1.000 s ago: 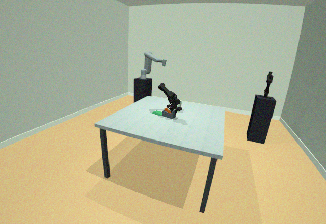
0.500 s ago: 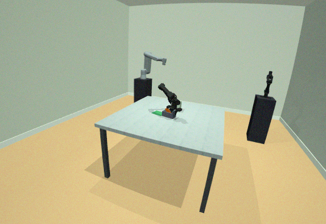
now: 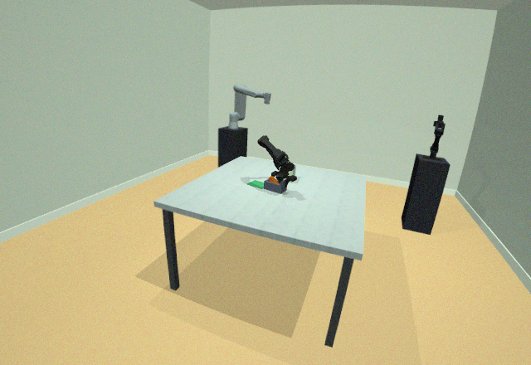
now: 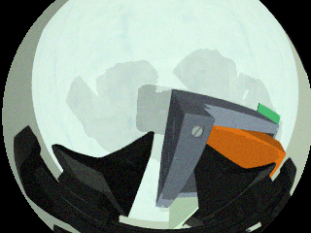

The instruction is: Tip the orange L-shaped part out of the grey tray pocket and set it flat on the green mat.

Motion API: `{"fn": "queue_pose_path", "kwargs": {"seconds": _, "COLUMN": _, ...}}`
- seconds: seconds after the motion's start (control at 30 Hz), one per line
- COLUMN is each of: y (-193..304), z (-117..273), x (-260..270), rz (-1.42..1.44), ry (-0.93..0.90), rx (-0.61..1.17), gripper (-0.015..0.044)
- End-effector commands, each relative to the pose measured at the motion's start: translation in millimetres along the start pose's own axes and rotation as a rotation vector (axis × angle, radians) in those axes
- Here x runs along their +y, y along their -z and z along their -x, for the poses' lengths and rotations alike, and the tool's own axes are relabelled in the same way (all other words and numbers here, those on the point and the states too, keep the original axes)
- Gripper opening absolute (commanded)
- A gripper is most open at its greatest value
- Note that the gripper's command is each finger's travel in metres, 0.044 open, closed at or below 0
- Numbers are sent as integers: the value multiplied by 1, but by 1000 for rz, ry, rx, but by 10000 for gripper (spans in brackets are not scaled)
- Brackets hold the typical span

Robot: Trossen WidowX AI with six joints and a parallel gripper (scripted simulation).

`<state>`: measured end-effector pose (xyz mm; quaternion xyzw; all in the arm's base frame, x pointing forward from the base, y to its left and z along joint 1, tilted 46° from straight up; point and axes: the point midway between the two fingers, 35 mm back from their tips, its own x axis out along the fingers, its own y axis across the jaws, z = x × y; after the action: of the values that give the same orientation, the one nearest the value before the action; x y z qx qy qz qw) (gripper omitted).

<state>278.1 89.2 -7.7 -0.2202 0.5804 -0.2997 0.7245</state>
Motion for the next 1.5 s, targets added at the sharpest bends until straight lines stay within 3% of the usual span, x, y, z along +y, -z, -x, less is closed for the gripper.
{"fn": "queue_pose_path", "kwargs": {"seconds": 0.0, "y": 1, "z": 5, "x": 6, "rz": 2, "ry": 2, "rx": 1, "gripper": 180}}
{"fn": "queue_pose_path", "kwargs": {"seconds": 0.2, "y": -1, "z": 22, "x": 9, "rz": 4, "ry": 2, "rx": 1, "gripper": 180}}
{"fn": "queue_pose_path", "kwargs": {"seconds": 0.47, "y": 1, "z": 105, "x": -2, "rz": 5, "ry": 2, "rx": 3, "gripper": 180}}
{"fn": "queue_pose_path", "kwargs": {"seconds": 1.47, "y": 0, "z": 102, "x": 1, "rz": 13, "ry": -5, "rx": -12, "gripper": 180}}
